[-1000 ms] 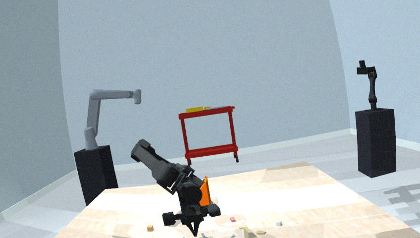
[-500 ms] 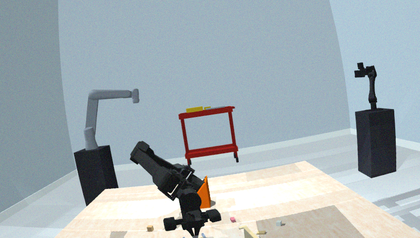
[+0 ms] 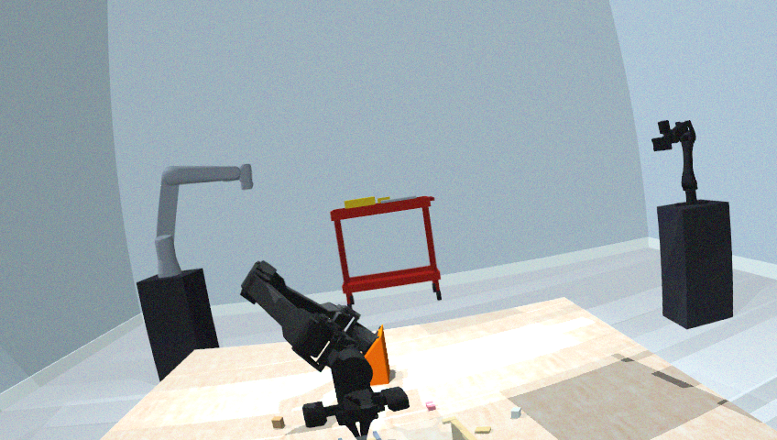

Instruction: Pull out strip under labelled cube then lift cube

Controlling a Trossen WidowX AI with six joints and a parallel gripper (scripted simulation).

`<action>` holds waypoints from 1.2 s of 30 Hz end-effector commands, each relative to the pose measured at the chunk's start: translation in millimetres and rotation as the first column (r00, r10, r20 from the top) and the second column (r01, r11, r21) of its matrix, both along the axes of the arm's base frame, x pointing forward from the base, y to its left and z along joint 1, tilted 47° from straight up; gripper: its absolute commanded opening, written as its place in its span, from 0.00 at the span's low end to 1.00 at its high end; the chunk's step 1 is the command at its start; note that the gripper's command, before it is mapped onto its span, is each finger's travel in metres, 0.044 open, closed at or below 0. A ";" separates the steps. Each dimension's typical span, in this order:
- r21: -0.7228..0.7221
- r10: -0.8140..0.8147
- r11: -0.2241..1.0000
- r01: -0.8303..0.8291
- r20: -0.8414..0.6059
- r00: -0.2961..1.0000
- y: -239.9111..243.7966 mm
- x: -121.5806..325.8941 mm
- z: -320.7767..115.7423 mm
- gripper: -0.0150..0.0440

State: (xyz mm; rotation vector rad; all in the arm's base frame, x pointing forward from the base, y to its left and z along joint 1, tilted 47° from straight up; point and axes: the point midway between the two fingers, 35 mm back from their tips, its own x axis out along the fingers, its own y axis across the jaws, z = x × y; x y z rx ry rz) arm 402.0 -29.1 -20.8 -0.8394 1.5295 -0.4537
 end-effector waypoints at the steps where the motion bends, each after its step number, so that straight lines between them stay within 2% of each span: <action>1: -0.004 0.005 1.000 -0.005 -0.005 1.000 -0.7 0.0 -1.1 0.25; 36: -0.004 0.005 1.000 -0.005 -0.005 1.000 -2.9 1.2 -2.9 0.25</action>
